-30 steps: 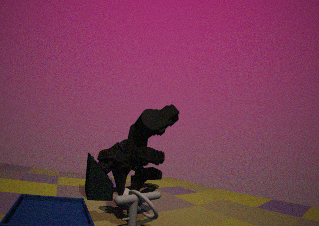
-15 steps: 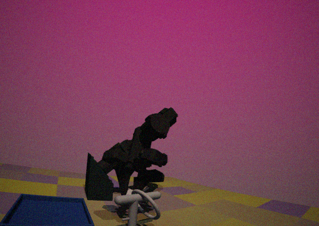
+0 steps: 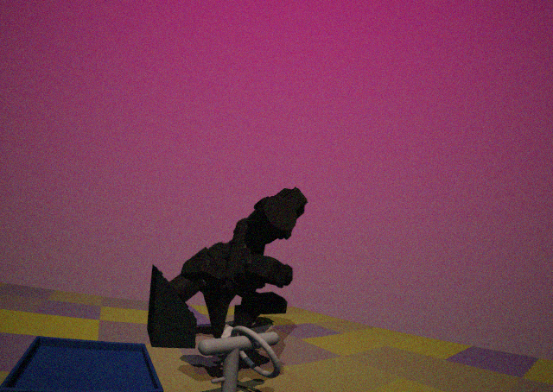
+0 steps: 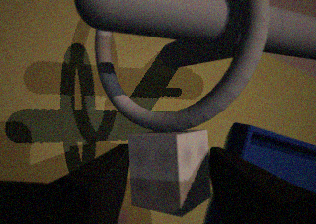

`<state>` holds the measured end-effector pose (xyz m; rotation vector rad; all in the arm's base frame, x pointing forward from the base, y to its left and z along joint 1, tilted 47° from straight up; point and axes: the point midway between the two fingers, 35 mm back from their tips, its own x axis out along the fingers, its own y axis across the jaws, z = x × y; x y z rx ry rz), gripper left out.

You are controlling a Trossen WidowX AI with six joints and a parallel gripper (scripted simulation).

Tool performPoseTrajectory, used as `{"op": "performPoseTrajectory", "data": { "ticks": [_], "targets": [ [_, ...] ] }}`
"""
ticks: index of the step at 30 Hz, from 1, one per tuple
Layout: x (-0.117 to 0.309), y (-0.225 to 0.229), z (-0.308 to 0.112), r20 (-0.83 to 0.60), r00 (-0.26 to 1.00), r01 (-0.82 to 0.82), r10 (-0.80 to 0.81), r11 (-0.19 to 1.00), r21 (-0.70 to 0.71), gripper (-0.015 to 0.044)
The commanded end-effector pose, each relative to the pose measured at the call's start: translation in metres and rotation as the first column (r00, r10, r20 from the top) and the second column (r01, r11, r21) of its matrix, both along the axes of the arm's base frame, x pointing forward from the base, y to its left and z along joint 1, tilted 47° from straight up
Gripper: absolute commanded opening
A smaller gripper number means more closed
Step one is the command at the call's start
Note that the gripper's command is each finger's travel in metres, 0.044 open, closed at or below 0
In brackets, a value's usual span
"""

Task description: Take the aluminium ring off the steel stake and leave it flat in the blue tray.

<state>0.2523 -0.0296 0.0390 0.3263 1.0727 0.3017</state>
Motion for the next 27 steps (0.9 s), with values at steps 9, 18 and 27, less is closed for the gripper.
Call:
{"op": "performPoseTrajectory", "data": {
  "ticks": [9, 18, 27],
  "targets": [
    [0.000, -0.001, 0.008, 0.010, 1.000, 0.005, -0.005, 1.000, -0.010, 0.0000],
    [0.000, -0.001, 0.010, 0.010, 1.000, 0.005, -0.005, 1.000, -0.009, 0.0000],
    [-0.001, 0.000, 0.015, 0.010, 1.000, 0.005, -0.005, 1.000, -0.009, 0.0000]
  ]
}}
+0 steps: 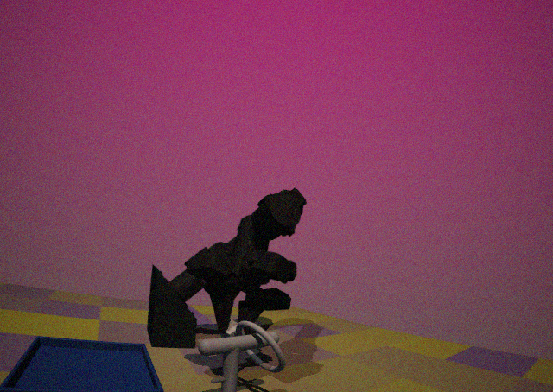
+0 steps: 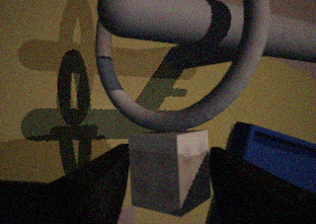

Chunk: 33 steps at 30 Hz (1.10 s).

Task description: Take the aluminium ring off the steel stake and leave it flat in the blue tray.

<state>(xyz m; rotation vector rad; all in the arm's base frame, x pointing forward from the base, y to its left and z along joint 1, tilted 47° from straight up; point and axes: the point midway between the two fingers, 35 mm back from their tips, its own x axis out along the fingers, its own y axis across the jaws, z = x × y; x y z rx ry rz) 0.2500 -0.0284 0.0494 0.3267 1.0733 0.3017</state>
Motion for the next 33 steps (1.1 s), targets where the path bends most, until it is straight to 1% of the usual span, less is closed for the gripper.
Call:
{"op": "performPoseTrajectory", "data": {
  "ticks": [1, 33],
  "targets": [
    [0.001, -0.002, 0.004, 0.011, 1.000, 0.005, -0.005, 1.000, -0.010, 0.0000],
    [-0.002, 0.001, 0.016, 0.011, 1.000, 0.005, -0.005, 1.000, -0.009, 0.0000]
  ]
}}
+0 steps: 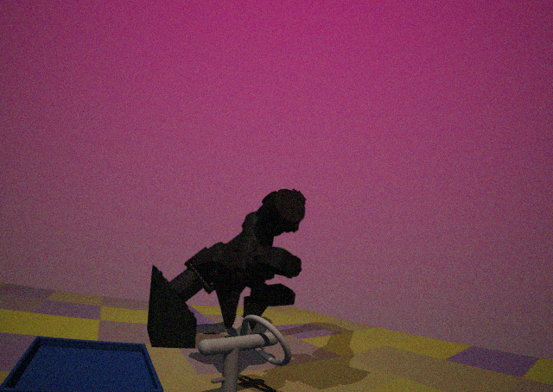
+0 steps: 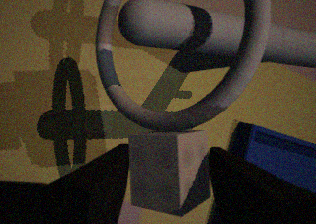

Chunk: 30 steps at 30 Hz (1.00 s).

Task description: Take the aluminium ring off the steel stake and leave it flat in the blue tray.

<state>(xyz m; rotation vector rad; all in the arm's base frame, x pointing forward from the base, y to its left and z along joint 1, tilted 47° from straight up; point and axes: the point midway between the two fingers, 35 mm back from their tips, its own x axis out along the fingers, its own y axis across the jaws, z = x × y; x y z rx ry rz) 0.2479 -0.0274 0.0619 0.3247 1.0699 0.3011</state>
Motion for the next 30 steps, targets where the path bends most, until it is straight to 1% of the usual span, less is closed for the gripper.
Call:
{"op": "performPoseTrajectory", "data": {
  "ticks": [1, 30],
  "targets": [
    [0.000, 0.001, 0.004, 0.007, 1.000, 0.004, -0.004, 1.000, -0.008, 0.0000],
    [-0.002, 0.012, 0.016, 0.007, 1.000, 0.004, -0.004, 1.000, -0.007, 0.0000]
  ]
}}
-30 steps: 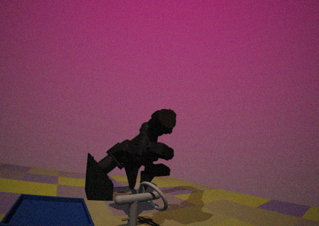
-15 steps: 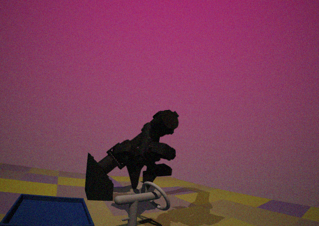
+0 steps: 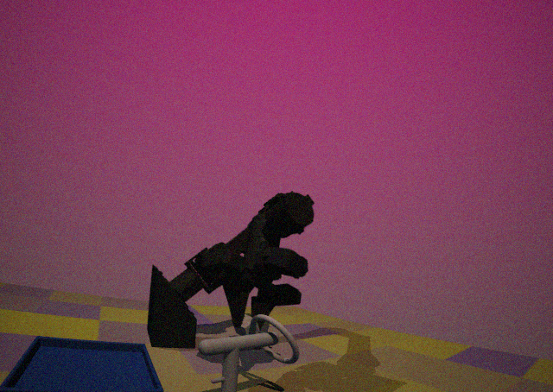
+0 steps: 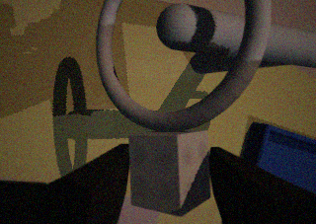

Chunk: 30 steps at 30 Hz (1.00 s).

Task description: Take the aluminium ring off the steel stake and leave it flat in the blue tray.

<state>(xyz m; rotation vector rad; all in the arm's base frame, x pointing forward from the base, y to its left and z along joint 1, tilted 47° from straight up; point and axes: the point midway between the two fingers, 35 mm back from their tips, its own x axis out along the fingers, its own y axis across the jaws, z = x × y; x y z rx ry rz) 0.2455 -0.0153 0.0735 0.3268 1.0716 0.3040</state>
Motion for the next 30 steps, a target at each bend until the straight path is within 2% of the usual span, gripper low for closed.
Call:
{"op": "performPoseTrajectory", "data": {
  "ticks": [1, 30],
  "targets": [
    [0.000, 0.000, 0.004, 0.009, 1.000, 0.006, -0.006, 1.000, -0.010, 0.0000],
    [-0.002, 0.012, 0.016, 0.009, 1.000, 0.006, -0.006, 1.000, -0.009, 0.0000]
  ]
}}
